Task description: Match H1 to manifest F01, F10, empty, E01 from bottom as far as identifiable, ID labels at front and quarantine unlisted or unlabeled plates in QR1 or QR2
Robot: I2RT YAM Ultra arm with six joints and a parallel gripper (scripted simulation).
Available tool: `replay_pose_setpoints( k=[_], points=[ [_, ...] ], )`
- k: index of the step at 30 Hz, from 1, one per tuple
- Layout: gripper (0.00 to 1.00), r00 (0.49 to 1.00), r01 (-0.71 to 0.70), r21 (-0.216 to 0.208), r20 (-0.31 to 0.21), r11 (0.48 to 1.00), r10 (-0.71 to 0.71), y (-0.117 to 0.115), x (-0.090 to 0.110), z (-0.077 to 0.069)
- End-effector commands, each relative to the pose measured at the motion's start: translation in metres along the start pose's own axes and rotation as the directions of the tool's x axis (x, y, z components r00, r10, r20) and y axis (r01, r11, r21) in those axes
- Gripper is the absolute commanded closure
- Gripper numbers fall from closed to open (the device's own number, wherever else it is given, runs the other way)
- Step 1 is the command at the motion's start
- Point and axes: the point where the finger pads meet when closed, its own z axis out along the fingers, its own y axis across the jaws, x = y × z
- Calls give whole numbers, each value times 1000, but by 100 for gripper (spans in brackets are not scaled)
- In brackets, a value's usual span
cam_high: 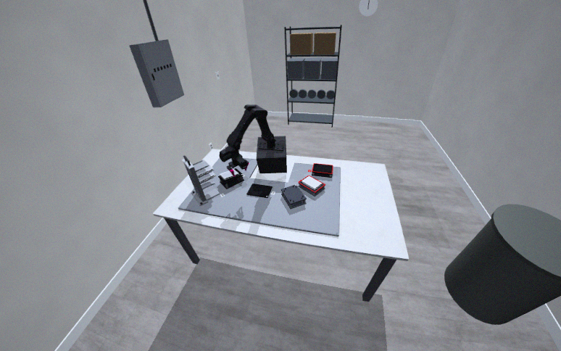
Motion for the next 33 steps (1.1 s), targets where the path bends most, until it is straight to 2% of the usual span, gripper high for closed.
replay_pose_setpoints(
  k=[1,6,33],
  points=[
    [0,1000,0,34,4,999,0,-9,-1,4],
    [0,1000,0,34,5,999,0,-9,-1,20],
    [0,1000,0,34,5,999,0,-9,-1,21]
  ],
)
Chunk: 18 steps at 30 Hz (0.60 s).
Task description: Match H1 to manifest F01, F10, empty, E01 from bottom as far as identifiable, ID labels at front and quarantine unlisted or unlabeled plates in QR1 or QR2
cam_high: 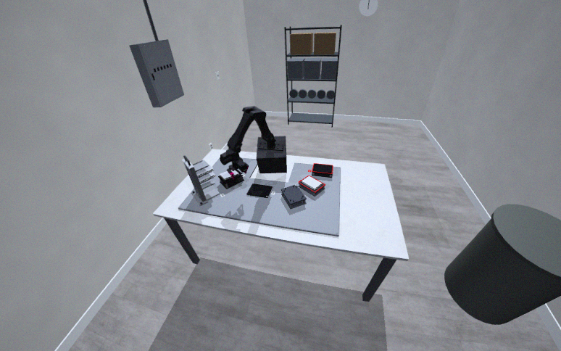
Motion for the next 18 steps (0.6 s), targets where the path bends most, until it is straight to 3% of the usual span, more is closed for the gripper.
replay_pose_setpoints(
  k=[1,18],
  points=[
    [0,1000,0,11,2,1000,0,-3,-1,0],
    [0,1000,0,11,3,1000,0,-3,-1,25]
  ],
)
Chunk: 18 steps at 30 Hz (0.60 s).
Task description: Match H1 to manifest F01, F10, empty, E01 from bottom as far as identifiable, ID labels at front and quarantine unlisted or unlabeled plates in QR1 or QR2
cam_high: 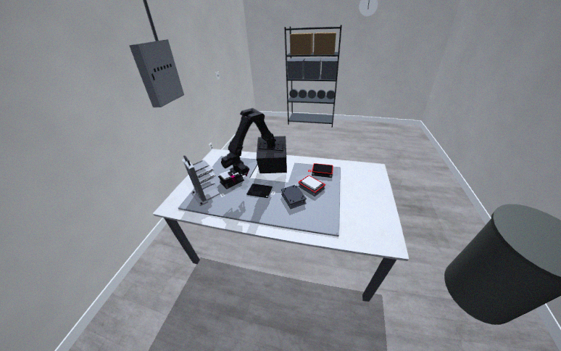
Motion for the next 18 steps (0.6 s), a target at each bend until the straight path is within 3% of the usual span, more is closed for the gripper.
replay_pose_setpoints(
  k=[1,18],
  points=[
    [0,1000,1,21,3,1000,-1,-5,-1,0],
    [0,1000,1,21,4,1000,-1,-6,-1,20]
  ],
)
